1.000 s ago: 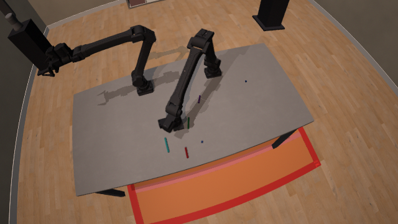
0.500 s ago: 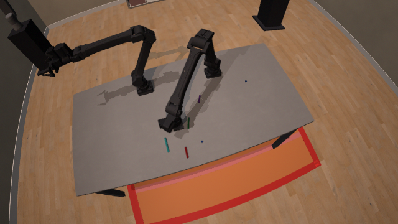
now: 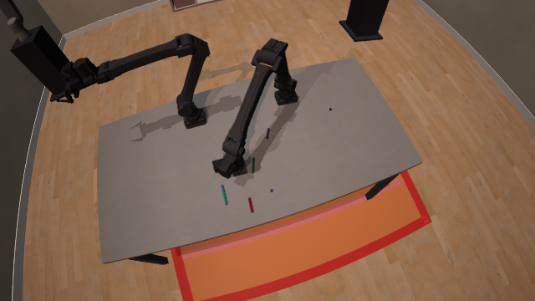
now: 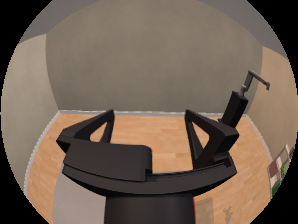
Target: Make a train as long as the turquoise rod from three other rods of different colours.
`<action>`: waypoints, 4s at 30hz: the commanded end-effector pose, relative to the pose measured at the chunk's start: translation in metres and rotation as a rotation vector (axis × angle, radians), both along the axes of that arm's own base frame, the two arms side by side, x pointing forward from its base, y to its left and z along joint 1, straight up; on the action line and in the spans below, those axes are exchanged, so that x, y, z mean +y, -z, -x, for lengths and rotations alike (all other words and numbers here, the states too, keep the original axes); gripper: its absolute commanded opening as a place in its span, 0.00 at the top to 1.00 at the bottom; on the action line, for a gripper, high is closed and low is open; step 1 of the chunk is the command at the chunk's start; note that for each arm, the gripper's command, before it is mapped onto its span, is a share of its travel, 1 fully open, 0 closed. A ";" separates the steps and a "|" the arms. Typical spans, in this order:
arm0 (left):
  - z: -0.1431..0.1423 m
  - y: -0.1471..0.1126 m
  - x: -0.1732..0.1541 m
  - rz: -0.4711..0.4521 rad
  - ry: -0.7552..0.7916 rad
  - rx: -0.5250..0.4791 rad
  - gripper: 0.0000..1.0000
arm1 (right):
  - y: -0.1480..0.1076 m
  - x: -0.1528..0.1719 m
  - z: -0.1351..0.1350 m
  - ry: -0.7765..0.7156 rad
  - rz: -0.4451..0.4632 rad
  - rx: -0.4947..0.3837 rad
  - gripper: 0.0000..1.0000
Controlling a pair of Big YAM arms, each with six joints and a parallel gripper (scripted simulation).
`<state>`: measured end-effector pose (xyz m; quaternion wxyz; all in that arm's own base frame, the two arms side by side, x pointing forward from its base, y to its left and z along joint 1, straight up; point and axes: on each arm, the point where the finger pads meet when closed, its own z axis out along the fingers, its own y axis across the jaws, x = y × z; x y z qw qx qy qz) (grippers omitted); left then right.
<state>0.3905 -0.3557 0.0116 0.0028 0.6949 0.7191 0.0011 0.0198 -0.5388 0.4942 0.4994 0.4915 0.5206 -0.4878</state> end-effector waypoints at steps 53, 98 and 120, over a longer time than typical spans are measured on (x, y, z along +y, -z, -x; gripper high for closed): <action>-0.013 -0.023 -0.006 0.044 0.012 -0.043 0.77 | -0.006 -0.006 0.003 0.009 0.025 -0.018 0.00; -0.019 -0.030 -0.011 0.051 0.013 -0.052 0.77 | -0.006 -0.006 0.003 0.009 0.025 -0.018 0.00; -0.019 -0.030 -0.011 0.051 0.013 -0.052 0.77 | -0.006 -0.006 0.003 0.009 0.025 -0.018 0.00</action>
